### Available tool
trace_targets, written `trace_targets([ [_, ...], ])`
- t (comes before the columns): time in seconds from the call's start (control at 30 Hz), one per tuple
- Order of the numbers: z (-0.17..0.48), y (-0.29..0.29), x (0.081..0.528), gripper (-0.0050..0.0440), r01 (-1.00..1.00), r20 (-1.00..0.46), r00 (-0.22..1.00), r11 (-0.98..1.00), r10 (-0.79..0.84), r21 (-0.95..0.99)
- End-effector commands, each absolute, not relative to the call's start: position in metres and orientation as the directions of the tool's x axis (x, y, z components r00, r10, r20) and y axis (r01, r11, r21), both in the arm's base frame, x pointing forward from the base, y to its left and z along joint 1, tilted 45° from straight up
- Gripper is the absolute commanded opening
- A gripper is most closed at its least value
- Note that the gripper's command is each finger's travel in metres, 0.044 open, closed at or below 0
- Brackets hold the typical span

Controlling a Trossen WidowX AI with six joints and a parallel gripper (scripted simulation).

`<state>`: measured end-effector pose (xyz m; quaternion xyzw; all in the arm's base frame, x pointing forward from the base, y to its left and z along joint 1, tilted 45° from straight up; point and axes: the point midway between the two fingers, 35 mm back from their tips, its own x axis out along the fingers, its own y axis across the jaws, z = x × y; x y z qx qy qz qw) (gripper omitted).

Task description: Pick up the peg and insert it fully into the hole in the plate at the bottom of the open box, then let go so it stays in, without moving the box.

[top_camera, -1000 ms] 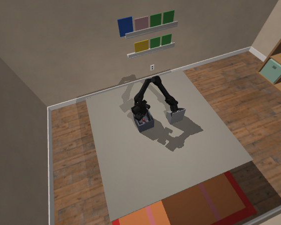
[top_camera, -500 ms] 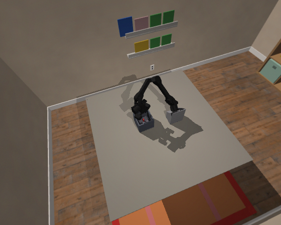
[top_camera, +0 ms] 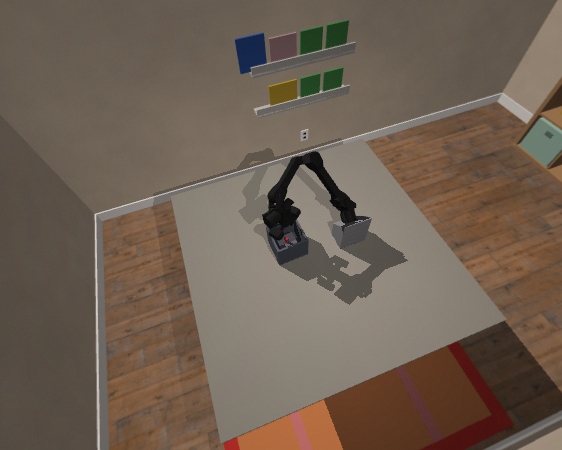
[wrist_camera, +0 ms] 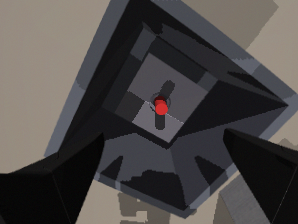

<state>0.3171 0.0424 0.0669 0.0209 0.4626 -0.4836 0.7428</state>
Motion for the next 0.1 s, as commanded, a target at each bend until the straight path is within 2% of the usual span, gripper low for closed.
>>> trace_targets([
  [0.0,0.0668,0.042,0.3172,0.044,0.741,-0.708,0.102,0.528,-0.698,-0.414],
  [0.07,0.0668,0.042,0.3172,0.044,0.741,-0.708,0.102,0.528,-0.698,-0.414],
])
